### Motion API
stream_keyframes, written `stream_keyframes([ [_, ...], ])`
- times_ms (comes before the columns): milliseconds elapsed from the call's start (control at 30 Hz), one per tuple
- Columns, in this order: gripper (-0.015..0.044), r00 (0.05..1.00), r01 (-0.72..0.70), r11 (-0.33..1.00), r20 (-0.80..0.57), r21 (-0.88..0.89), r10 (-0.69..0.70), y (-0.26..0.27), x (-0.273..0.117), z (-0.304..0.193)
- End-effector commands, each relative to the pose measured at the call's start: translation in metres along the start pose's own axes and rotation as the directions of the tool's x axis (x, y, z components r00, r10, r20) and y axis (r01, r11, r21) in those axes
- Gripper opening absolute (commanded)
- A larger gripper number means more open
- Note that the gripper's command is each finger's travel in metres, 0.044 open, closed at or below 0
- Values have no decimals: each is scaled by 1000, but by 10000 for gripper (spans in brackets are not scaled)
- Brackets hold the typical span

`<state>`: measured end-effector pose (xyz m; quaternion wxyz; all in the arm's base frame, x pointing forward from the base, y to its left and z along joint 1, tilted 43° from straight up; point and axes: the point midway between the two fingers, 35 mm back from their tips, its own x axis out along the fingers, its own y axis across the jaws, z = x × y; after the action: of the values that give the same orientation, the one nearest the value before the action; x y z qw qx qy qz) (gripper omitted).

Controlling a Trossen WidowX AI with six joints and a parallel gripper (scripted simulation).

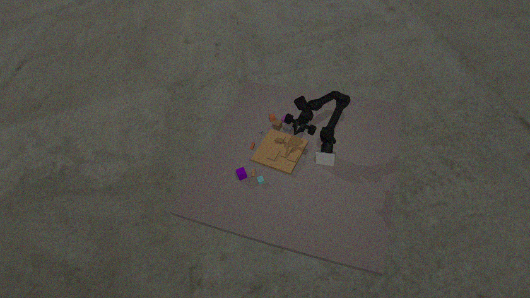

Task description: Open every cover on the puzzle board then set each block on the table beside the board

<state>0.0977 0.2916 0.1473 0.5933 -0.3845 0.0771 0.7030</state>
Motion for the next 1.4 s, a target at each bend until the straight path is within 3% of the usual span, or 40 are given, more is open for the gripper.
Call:
stream_keyframes([
  [0, 0, 993, 48, 990, -111, 135, -33, -16, 1, -21],
  [700, 0, 823, 418, 736, -566, 532, -58, -62, -21, -116],
  [1033, 0, 668, 630, 540, -744, 558, -10, -74, -45, -159],
  [1367, 0, 477, 817, 333, -876, 471, 66, -81, -77, -199],
])
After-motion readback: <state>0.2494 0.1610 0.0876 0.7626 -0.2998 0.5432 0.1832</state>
